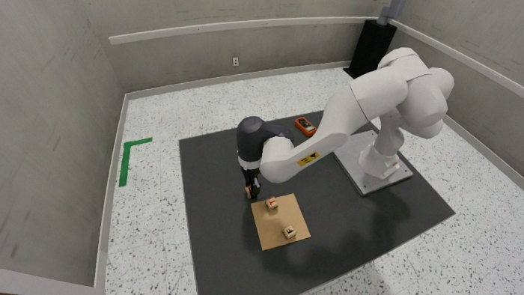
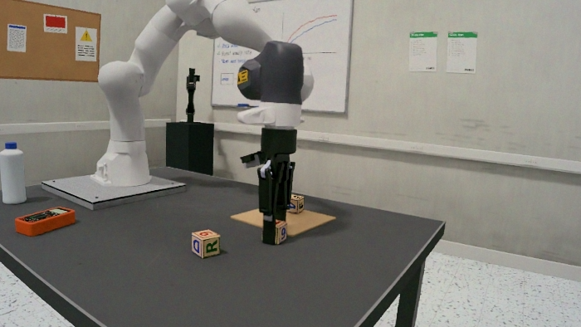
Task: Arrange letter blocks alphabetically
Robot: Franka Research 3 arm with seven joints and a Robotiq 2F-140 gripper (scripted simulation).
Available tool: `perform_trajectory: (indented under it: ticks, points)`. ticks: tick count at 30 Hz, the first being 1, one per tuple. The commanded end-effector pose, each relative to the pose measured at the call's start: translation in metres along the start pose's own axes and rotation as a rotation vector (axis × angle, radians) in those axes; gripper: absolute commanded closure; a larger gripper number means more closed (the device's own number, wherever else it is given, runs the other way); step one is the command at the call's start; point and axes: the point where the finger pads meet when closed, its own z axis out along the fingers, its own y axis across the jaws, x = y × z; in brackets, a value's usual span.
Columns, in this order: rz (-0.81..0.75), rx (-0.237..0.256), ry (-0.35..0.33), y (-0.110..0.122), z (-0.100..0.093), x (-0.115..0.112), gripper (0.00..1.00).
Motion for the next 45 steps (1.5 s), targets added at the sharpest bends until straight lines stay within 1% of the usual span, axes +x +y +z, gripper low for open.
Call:
perform_trajectory:
  ticks: [1,33,35,38,45]
  points:
    - [-0.004,0.001,-0.002,0.0,0.001,-0.001,0.69]
    - [-0.004,0.001,-0.002,0.0,-0.001,-0.001,0.69]
    - [-0.004,0.001,-0.002,0.0,-0.005,-0.001,0.69]
    - [-0.004,0.001,-0.002,0.0,-0.018,-0.001,0.69]
    - [-0.004,0.001,-0.002,0.0,-0.069,-0.001,0.69]
